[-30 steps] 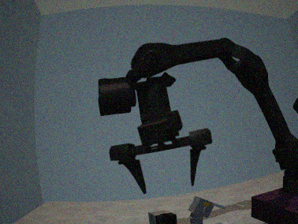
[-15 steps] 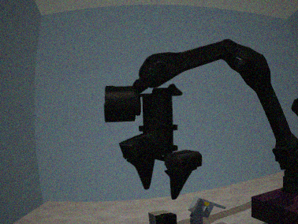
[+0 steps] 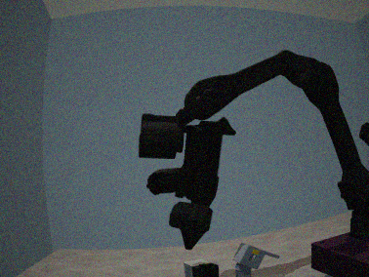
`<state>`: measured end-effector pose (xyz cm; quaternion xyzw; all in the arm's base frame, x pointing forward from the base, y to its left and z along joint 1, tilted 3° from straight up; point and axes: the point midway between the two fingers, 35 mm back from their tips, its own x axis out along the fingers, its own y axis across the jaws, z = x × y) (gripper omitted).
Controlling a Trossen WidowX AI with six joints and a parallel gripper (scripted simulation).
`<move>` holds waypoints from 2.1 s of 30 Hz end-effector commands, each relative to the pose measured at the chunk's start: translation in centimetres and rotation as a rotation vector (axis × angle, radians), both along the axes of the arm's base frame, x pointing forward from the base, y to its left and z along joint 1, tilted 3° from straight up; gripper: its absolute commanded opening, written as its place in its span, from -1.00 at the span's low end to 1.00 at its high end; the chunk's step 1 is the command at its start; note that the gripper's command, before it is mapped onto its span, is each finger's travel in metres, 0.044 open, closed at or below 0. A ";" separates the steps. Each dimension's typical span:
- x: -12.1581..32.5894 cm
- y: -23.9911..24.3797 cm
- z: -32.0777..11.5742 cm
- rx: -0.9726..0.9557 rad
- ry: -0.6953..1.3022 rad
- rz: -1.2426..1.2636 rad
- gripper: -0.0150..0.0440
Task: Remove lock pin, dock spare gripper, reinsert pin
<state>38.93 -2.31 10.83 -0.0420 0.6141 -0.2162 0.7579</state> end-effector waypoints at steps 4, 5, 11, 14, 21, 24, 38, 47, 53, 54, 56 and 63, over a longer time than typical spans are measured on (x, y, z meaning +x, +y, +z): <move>-1.2 -5.3 1.1 -0.086 -0.613 -0.875 1.00; -1.2 -5.3 1.1 -0.086 -0.613 -0.875 1.00; -1.2 -5.3 1.1 -0.086 -0.613 -0.875 1.00; -1.4 -5.3 1.1 -0.086 -0.613 -0.875 1.00; -1.4 -5.3 1.1 -0.086 -0.613 -0.875 1.00; -1.4 -5.3 1.1 -0.086 -0.613 -0.875 1.00; -1.4 -5.0 -5.9 -0.085 -0.612 -0.875 1.00; -1.3 -4.9 -6.9 -0.085 -0.612 -0.875 1.00; -1.3 -4.9 -7.9 -0.085 -0.612 -0.875 1.00; -1.3 -4.9 -8.1 -0.085 -0.612 -0.875 1.00; -1.3 -4.9 -8.4 -0.085 -0.612 -0.875 1.00; -1.3 -4.8 -9.6 -0.085 -0.612 -0.875 1.00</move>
